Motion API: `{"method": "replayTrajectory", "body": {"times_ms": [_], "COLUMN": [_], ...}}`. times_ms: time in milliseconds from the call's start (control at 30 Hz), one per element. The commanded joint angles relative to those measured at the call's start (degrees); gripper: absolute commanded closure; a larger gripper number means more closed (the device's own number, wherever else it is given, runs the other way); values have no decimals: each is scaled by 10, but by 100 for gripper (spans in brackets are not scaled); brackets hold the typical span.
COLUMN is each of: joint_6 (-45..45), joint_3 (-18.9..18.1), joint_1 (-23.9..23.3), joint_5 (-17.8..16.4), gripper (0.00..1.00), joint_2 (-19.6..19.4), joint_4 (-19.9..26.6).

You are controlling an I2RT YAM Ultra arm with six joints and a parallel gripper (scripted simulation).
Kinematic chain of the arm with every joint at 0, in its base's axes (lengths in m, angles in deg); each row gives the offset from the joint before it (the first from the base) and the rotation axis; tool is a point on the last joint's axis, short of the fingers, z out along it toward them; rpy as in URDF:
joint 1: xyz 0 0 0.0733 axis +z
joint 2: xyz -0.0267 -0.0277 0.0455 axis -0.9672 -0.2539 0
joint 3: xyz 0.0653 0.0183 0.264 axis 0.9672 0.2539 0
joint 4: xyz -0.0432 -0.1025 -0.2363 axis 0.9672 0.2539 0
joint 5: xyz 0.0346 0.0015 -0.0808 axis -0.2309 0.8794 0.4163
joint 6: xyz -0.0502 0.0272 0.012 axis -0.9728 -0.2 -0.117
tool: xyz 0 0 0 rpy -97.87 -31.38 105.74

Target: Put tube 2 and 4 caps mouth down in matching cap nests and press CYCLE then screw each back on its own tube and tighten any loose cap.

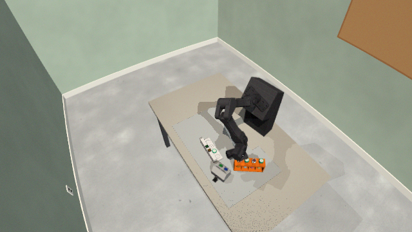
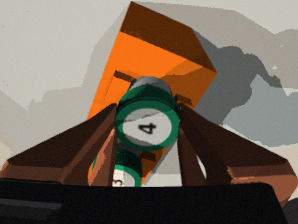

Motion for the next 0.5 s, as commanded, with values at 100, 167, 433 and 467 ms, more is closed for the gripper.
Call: {"method": "replayTrajectory", "body": {"times_ms": [100, 167, 433, 467], "joint_6": [-223, -280, -452, -481], "joint_3": [0, 0, 1, 1], "joint_1": [2, 2, 2, 2], "joint_5": [1, 1, 1, 1], "gripper": [100, 100, 100, 100], "joint_2": [4, 4, 4, 4], "joint_4": [0, 0, 0, 0]}}
